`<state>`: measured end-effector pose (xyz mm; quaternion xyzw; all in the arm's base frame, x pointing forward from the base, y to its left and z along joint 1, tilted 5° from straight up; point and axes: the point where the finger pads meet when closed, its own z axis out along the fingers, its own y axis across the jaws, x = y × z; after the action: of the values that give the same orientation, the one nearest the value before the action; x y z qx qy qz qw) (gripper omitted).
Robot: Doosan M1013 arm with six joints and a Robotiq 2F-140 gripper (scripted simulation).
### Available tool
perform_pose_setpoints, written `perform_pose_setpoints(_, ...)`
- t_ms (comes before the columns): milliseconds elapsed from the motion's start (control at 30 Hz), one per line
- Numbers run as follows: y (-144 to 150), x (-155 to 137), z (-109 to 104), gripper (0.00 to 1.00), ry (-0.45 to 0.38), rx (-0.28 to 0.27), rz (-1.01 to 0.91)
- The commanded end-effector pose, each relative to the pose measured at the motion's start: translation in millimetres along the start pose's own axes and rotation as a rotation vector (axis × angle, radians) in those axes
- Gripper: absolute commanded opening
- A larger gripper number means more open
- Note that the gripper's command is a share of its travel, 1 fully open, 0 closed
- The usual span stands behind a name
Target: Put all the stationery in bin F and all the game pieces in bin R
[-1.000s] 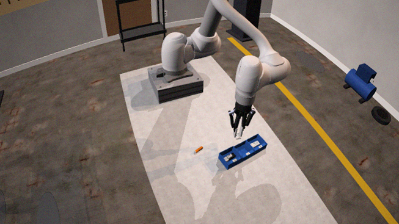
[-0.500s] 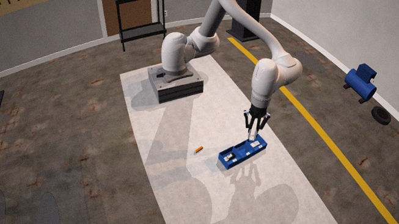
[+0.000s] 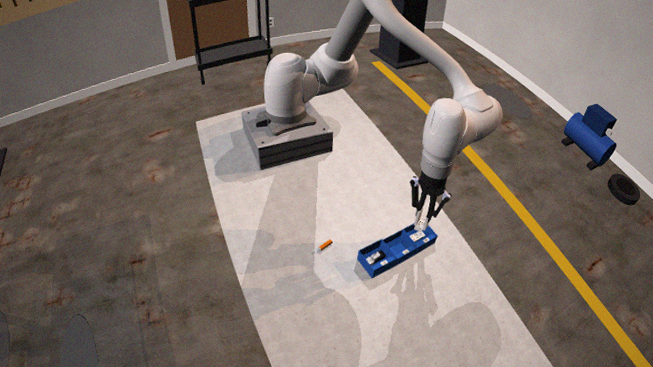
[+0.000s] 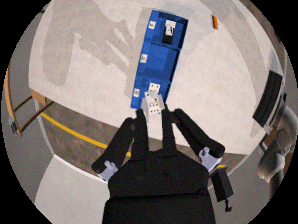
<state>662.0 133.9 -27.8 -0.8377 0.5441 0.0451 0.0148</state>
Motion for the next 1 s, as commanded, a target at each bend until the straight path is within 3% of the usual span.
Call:
perform_pose_setpoints(0,0.0,0.1,-0.1,0.13,0.010,-0.004,0.157)
perform_pose_setpoints(67,0.0,0.1,-0.1,0.13,0.010,-0.004,0.157)
perform_pose_setpoints(300,0.3,0.4,-0.2,0.13,0.026,-0.012,0.423)
perform_pose_setpoints(967,0.1,0.1,5.9,0.13,0.026,-0.012,0.423)
